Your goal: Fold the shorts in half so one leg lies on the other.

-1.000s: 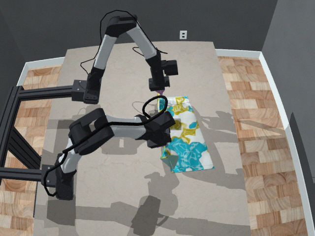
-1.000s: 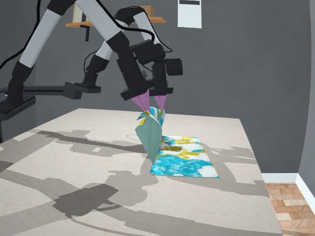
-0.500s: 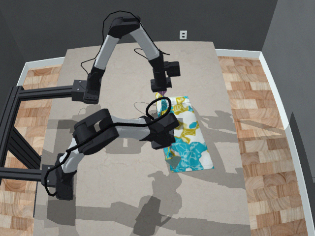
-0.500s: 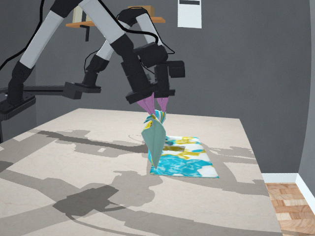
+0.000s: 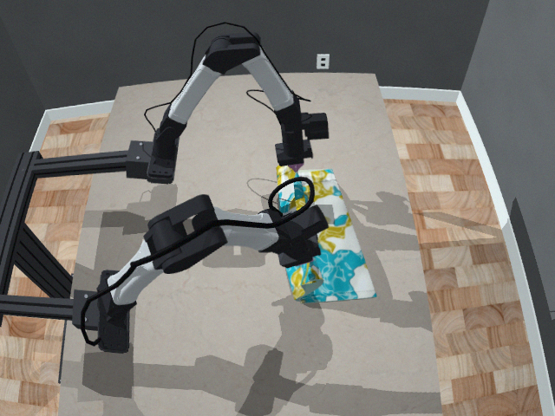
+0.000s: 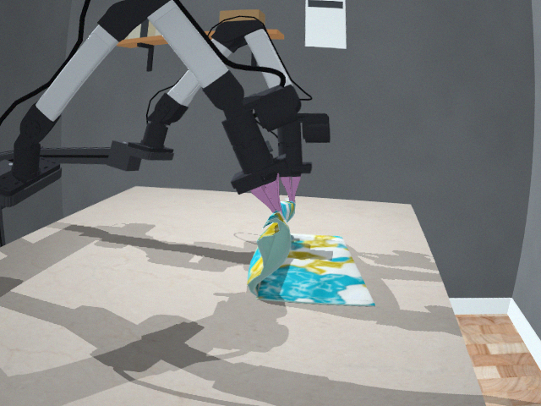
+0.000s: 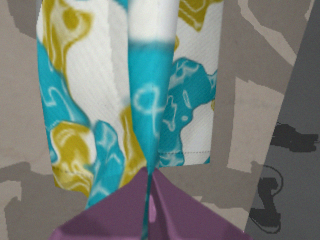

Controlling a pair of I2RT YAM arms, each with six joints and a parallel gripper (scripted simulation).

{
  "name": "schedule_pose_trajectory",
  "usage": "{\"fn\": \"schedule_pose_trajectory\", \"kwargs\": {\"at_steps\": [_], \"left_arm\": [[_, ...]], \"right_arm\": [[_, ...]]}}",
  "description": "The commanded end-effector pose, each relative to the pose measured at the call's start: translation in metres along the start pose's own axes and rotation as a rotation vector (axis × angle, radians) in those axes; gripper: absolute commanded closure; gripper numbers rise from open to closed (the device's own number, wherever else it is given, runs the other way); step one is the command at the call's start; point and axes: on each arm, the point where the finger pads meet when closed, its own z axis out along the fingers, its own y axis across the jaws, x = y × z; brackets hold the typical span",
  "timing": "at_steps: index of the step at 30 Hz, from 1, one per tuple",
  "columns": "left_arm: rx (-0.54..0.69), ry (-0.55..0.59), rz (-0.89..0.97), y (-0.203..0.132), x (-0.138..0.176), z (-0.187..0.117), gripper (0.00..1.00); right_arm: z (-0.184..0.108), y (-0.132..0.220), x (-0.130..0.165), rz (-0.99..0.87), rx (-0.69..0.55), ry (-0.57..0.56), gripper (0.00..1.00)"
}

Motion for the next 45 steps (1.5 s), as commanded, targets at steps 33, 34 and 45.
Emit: {"fn": "schedule_pose_trajectory", "kwargs": {"at_steps": [33,34,45], "left_arm": [[0.006,-0.041,-0.089,-0.082,-0.014,0.024,1.00],[0.013,-0.041,-0.091,-0.084,-0.015,0.023,1.00],[-0.081,-0.048,-0.095,-0.065,-0.011,0.066,1.00]], "right_arm": [[0.093,-0.060,0.025,-0.060,0.199,0.020,1.00],[0.091,-0.057,0.026,-0.047,0.181,0.024,1.00],[0.093,-0.075,0.029,-0.051,0.225,0.023,1.00]]}}
